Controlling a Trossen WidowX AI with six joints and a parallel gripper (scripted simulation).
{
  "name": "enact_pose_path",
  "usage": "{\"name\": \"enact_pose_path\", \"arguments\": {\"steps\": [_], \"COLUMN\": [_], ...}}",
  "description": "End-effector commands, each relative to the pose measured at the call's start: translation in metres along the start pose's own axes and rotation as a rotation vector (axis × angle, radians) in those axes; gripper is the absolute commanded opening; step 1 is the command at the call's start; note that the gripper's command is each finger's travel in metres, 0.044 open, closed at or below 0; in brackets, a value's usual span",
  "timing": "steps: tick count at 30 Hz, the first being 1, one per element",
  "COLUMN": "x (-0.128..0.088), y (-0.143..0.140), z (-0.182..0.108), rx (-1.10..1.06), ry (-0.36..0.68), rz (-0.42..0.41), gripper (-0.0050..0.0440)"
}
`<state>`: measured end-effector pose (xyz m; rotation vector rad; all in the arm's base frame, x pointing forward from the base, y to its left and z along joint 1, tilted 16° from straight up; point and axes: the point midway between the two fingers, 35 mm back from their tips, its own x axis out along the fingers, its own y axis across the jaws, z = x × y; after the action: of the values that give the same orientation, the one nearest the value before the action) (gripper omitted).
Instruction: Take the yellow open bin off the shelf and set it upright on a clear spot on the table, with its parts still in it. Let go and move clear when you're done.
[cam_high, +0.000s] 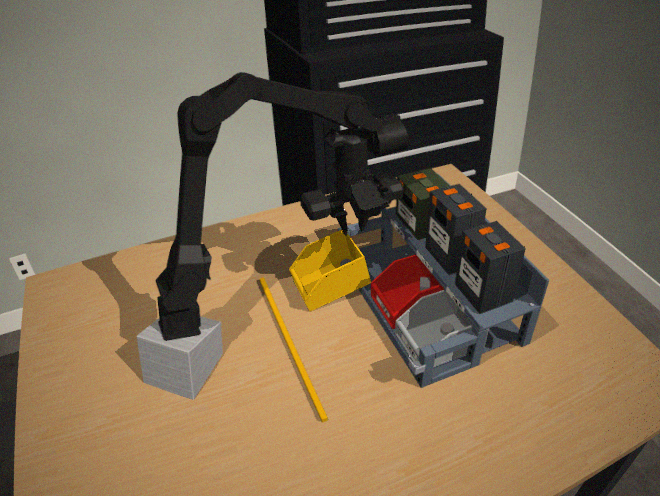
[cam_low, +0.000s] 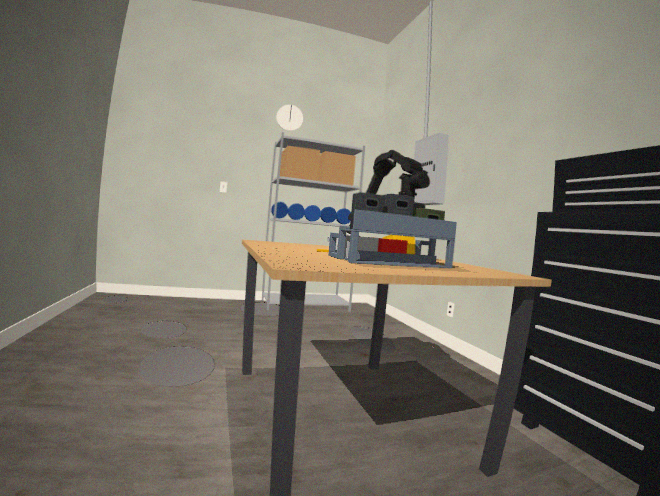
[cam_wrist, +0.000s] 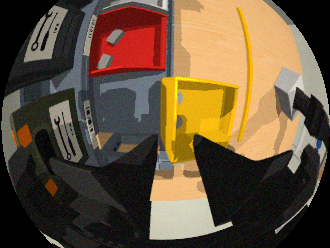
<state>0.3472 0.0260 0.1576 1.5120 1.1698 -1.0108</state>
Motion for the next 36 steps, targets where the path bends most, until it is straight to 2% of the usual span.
{"name": "enact_pose_path", "arguments": {"steps": [1, 4, 16, 21, 36], "x": [-0.005, 0.001, 0.001, 0.01, 0.015], "y": [0.003, 0.003, 0.003, 0.003, 0.003], "z": [-0.002, -0.002, -0.002, -0.002, -0.002], "rx": [-0.004, -0.002, -0.002, -0.002, -0.003], "ry": [0.002, 0.001, 0.001, 0.001, 0.002], "rz": [0.027, 0.026, 0.026, 0.026, 0.026], "gripper": [0.015, 0.015, 0.015, 0.015, 0.015]}}
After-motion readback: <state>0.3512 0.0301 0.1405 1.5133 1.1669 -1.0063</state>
